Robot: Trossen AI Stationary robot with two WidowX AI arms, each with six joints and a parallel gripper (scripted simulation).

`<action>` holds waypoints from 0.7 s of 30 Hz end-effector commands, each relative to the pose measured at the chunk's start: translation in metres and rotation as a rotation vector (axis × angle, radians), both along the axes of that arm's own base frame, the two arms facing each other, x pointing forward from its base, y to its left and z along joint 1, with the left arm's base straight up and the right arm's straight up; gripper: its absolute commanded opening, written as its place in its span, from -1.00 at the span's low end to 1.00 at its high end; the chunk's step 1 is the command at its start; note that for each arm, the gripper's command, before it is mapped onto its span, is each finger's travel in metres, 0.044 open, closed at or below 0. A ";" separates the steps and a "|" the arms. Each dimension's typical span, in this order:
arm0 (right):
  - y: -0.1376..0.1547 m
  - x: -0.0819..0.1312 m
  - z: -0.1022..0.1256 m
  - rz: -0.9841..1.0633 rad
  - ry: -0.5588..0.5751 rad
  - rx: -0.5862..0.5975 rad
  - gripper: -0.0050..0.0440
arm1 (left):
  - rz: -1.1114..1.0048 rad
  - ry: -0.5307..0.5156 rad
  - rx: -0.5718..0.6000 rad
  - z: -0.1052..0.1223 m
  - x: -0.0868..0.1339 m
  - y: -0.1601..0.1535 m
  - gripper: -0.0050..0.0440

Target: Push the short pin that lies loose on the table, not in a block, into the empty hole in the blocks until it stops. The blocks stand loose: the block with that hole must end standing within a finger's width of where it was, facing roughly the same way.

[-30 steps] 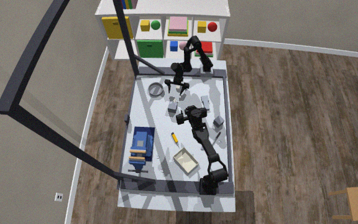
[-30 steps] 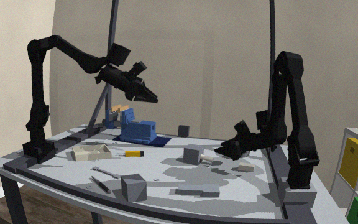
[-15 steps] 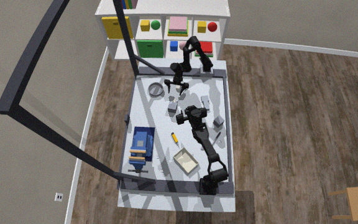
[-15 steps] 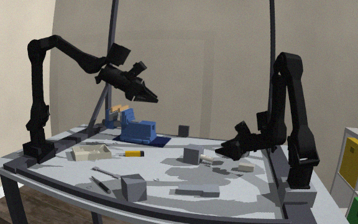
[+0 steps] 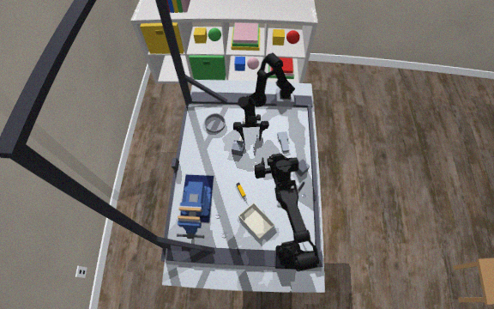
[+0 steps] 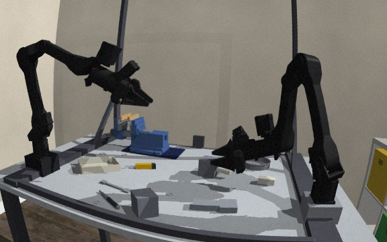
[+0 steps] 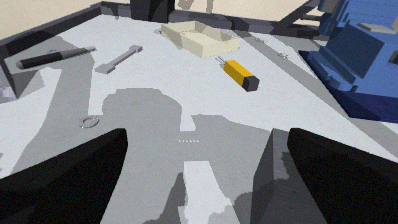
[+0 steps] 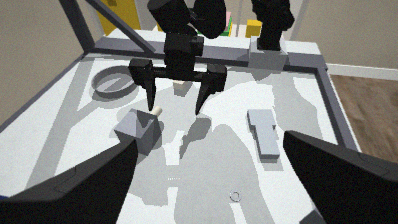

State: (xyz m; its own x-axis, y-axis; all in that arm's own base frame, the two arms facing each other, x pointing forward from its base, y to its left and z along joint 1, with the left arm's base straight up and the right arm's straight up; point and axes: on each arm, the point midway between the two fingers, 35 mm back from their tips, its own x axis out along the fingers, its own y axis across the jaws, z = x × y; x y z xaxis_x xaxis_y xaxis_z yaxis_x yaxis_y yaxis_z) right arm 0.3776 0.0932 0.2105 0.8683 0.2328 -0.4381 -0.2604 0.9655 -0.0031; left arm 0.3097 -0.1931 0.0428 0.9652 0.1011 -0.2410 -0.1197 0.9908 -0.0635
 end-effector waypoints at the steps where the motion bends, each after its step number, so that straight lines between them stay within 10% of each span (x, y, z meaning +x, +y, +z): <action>1: -0.021 -0.022 0.012 -0.030 -0.017 0.004 0.84 | 0.100 -0.017 -0.032 0.011 0.030 0.019 0.84; 13: -0.085 -0.104 -0.005 -0.197 -0.012 0.002 0.84 | 0.566 0.024 0.033 -0.010 0.073 0.161 0.84; 21: -0.094 -0.118 -0.012 -0.228 -0.011 0.002 0.84 | 0.628 0.032 0.044 -0.014 0.073 0.181 0.84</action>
